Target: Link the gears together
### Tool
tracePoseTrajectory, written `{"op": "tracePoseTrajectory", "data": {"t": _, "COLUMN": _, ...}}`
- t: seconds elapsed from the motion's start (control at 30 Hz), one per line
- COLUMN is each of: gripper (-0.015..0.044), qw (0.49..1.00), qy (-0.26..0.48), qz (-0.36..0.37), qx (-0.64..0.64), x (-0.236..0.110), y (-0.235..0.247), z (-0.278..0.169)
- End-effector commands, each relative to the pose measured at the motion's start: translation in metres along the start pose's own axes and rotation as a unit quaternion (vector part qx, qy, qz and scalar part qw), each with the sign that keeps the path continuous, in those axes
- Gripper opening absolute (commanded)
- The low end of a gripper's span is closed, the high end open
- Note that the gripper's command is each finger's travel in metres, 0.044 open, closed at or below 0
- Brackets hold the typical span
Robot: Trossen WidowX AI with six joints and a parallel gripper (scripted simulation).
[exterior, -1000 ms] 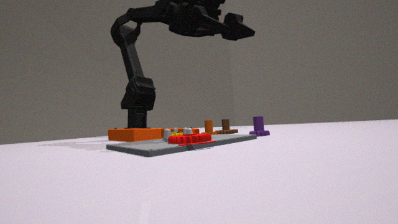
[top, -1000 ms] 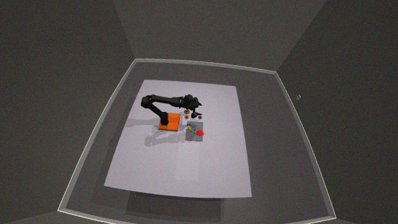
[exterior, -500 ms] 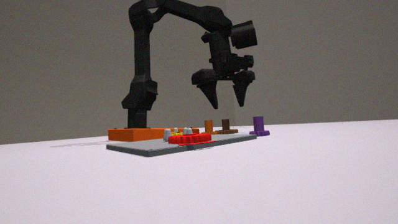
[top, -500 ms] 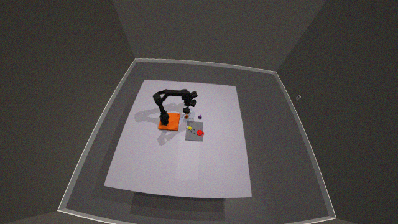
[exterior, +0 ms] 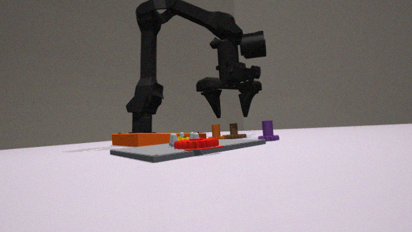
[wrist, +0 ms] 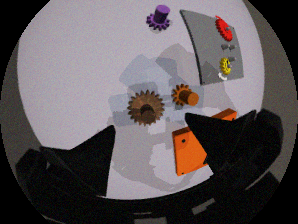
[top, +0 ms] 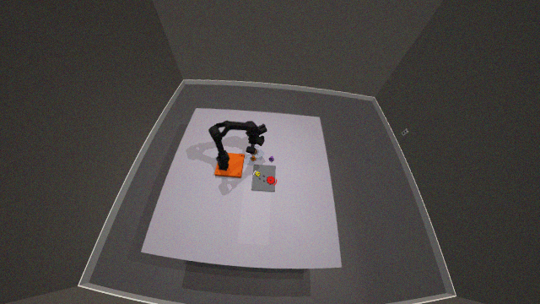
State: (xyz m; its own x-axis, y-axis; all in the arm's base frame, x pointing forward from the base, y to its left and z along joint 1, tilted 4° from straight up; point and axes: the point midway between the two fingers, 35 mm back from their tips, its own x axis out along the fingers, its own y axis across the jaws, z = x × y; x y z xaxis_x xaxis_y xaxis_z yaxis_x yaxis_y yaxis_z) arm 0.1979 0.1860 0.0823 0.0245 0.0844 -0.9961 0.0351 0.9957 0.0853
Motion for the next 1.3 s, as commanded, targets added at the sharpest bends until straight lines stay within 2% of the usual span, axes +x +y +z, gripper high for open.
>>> {"op": "tracePoseTrajectory", "data": {"t": 0.0, "gripper": 0.0440, "qw": 1.000, "qy": 0.002, "qz": 0.001, "qx": 0.002, "x": 0.006, "y": 0.000, "z": -0.001}}
{"op": "tracePoseTrajectory", "data": {"t": 0.63, "gripper": 0.0440, "qw": 1.000, "qy": 0.002, "qz": 0.001, "qx": 0.002, "x": 0.029, "y": 0.000, "z": -0.001}}
{"op": "tracePoseTrajectory", "data": {"t": 1.1, "gripper": 0.0072, "qw": 1.000, "qy": 0.002, "qz": 0.001, "qx": 0.002, "x": 0.029, "y": 0.000, "z": -0.001}}
{"op": "tracePoseTrajectory", "data": {"t": 1.27, "gripper": 0.0039, "qw": 1.000, "qy": 0.002, "qz": 0.001, "qx": 0.002, "x": 0.029, "y": 0.000, "z": -0.001}}
